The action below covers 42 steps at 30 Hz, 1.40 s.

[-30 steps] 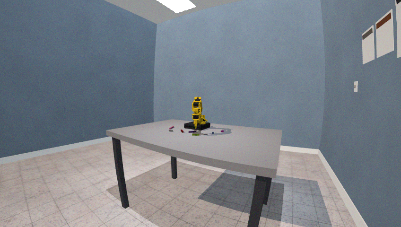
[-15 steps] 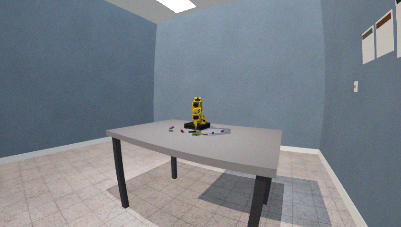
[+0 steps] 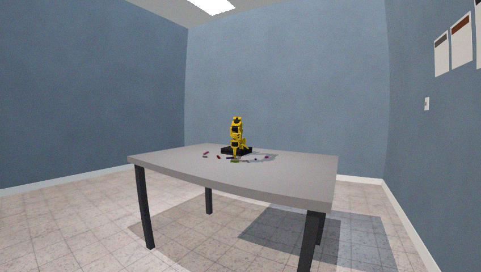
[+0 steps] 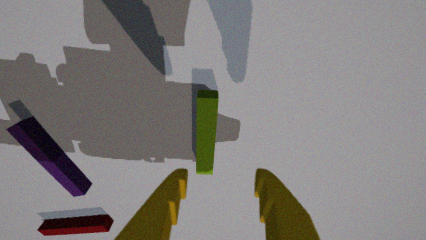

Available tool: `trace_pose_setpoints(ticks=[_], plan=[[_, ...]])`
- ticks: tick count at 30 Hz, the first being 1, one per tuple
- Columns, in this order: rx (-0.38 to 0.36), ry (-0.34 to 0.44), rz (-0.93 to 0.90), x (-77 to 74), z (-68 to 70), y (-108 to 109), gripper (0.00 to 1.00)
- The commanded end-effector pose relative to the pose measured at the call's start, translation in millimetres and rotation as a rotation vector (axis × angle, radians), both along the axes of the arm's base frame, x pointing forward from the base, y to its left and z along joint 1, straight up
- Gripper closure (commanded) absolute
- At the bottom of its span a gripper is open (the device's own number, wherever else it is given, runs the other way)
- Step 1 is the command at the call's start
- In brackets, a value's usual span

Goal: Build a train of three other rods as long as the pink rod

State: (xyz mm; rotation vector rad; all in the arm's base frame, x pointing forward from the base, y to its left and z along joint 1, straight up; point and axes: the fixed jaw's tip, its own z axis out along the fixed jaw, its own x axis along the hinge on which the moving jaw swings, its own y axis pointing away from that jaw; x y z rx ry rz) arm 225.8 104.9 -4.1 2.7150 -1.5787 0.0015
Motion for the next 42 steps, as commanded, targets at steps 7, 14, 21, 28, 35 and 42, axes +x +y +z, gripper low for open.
trace_pose_setpoints(ticks=[7,14,21,28,35,42], plan=[[-0.007,0.018,0.001,-2.5,-22.5,-2.9,0.81],[-0.007,0.018,0.001,-3.1,-29.3,-3.2,0.81],[-0.007,0.018,0.001,-3.4,-31.3,-3.3,0.81],[-0.01,0.024,0.0,-5.9,-35.3,-4.6,0.81],[-0.01,0.024,0.0,-5.9,-35.3,-4.6,0.81],[-0.01,0.024,0.0,-5.9,-35.3,-4.6,0.81]])
